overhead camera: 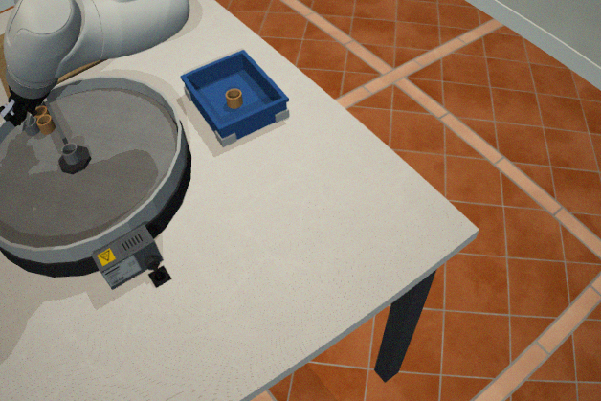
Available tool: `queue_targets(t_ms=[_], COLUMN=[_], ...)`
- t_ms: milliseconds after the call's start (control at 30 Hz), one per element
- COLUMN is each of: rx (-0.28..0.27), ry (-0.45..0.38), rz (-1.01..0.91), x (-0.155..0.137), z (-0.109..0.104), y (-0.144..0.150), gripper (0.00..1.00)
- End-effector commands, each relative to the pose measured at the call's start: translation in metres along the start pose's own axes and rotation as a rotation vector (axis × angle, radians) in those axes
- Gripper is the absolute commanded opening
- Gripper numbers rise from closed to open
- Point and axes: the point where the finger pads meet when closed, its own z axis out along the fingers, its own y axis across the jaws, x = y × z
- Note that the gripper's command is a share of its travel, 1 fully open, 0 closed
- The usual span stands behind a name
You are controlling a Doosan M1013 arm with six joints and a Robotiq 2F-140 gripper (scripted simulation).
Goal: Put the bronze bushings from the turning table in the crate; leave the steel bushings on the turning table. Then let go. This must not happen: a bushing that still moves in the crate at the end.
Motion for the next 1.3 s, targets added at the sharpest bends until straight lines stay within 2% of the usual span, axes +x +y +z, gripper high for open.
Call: queue_targets(t_ms=[0,1033,1067,1267], rx=[0.000,0.000,0.000,0.000], ry=[0.000,0.000,0.000,0.000], rz=[0.000,0.000,0.000,0.000], x=[0.0000,0.0000,0.0000,0.0000], z=[0.0000,0.0000,0.0000,0.0000], y=[0.0000,0.0000,0.0000,0.0000], gripper=[0.06,0.06,0.00,0.00])
